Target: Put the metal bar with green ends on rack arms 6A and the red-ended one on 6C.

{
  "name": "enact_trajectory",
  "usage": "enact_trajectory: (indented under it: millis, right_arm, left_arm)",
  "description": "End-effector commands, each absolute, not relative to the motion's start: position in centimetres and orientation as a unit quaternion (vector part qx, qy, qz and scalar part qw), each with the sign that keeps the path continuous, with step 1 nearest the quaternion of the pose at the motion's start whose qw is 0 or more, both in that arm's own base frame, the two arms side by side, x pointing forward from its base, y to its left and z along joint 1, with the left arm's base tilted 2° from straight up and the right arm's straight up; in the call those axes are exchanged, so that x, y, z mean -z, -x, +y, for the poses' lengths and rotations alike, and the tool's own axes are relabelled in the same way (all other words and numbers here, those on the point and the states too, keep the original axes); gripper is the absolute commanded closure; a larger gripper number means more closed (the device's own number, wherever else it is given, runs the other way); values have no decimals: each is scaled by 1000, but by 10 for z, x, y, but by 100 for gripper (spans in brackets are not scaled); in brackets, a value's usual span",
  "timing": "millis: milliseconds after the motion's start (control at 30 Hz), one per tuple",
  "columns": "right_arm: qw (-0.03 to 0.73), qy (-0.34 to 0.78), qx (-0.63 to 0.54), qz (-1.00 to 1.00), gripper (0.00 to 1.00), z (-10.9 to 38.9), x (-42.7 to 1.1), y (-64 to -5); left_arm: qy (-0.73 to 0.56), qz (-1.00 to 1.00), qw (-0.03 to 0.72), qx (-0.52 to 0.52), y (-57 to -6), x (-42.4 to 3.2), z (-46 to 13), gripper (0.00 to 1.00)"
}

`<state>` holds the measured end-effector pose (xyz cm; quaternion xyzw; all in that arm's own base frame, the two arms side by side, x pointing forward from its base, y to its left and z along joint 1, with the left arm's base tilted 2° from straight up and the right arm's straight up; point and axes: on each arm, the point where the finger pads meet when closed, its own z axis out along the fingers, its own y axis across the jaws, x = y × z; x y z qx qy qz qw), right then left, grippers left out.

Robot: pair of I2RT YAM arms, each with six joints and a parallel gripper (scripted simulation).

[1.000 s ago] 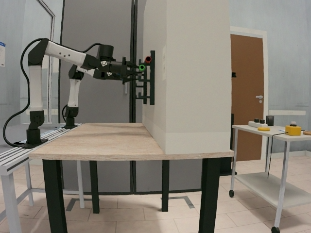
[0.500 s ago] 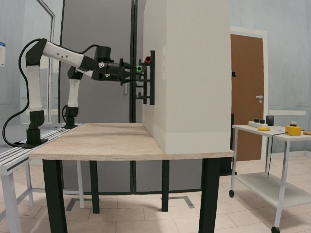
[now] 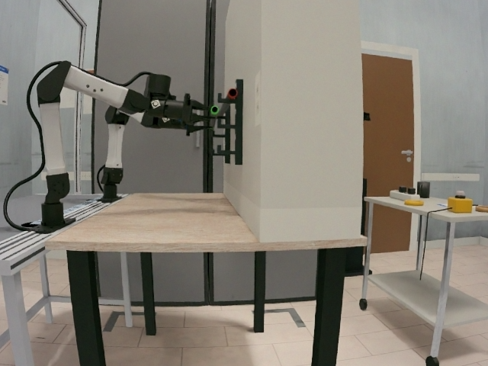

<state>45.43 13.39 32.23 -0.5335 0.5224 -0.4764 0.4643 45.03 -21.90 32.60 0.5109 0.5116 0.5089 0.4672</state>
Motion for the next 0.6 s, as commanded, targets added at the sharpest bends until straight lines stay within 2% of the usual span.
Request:
enact_trajectory:
  millis: [0,567]
  right_arm:
    - [505,507,493,494,100,139,-360,-444]
    - [505,507,493,494,100,139,-352,-444]
  left_arm:
    - [-495,494,497,-515,-437,-356,-222,100]
    - [-495,494,497,-515,-437,-348,-222,100]
